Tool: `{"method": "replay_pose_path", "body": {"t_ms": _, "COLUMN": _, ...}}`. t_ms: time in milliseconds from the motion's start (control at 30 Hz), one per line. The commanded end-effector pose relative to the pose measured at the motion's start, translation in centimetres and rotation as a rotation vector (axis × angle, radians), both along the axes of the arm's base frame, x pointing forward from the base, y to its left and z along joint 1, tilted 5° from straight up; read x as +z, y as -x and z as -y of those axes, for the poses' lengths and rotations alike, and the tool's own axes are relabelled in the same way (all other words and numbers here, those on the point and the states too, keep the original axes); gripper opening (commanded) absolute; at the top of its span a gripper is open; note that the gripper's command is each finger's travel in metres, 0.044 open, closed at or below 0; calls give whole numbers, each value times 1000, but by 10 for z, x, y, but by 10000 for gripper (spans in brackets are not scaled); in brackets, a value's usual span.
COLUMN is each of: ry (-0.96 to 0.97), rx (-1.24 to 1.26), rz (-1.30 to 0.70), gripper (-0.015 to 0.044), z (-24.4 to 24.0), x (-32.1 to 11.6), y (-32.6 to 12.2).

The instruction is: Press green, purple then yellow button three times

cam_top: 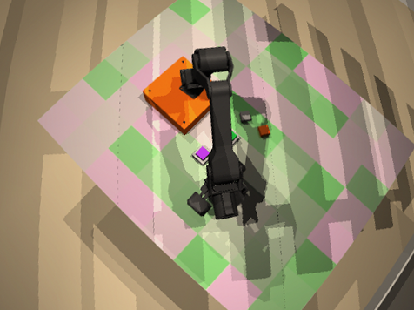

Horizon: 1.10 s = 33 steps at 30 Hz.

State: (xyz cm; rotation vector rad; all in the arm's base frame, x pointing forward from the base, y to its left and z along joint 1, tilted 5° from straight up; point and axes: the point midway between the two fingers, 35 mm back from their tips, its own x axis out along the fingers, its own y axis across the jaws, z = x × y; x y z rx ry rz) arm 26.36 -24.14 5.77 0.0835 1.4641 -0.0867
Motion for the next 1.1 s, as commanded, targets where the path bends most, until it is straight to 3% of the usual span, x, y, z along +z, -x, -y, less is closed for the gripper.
{"method": "replay_pose_path", "body": {"t_ms": 0, "ry": -10, "rx": 2, "rz": -5, "gripper": 20, "z": -2, "x": -9, "y": 1}}
{"method": "replay_pose_path", "body": {"t_ms": 1067, "ry": -10, "rx": 2, "rz": -5, "gripper": 20, "z": -3, "x": -27, "y": -1}}
